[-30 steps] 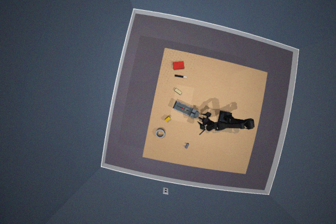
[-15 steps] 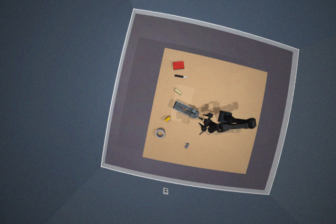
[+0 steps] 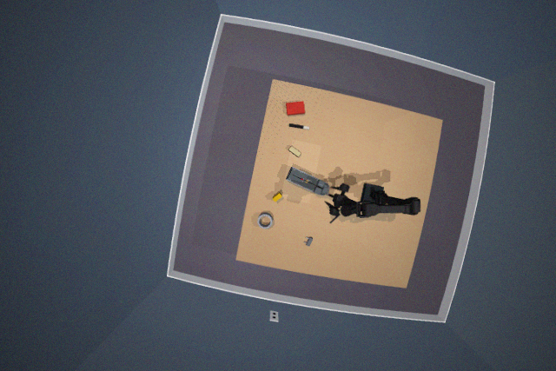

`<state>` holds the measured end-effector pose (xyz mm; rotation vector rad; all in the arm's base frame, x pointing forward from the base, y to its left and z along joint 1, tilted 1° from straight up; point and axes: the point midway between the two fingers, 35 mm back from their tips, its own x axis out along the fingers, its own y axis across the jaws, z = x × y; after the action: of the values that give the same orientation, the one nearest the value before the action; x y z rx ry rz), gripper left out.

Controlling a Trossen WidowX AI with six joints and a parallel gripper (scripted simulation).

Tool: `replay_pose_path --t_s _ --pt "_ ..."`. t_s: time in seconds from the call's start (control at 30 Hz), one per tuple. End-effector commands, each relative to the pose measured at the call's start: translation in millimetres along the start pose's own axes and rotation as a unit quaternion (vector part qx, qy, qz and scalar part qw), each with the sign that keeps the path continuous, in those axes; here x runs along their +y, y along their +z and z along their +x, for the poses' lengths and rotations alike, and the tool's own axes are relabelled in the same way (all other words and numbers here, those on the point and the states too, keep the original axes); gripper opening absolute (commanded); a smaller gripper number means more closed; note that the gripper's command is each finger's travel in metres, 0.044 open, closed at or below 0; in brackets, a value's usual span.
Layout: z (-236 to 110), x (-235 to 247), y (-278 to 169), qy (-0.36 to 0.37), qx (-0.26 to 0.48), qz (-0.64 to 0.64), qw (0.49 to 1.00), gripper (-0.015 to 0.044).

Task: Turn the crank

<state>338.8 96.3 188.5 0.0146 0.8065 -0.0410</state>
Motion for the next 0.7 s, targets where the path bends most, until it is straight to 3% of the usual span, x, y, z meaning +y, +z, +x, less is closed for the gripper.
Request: replay_pose_path --t_s 0.0,0.3,0.67 --pt "21 -9 23 0.008 0.01 -0.012 1.0 0.044" --pt "58 -36 60 0.02 0.017 -0.029 0.999 0.044" --pt "96 -36 24 0.02 0.017 -0.029 0.999 0.044"
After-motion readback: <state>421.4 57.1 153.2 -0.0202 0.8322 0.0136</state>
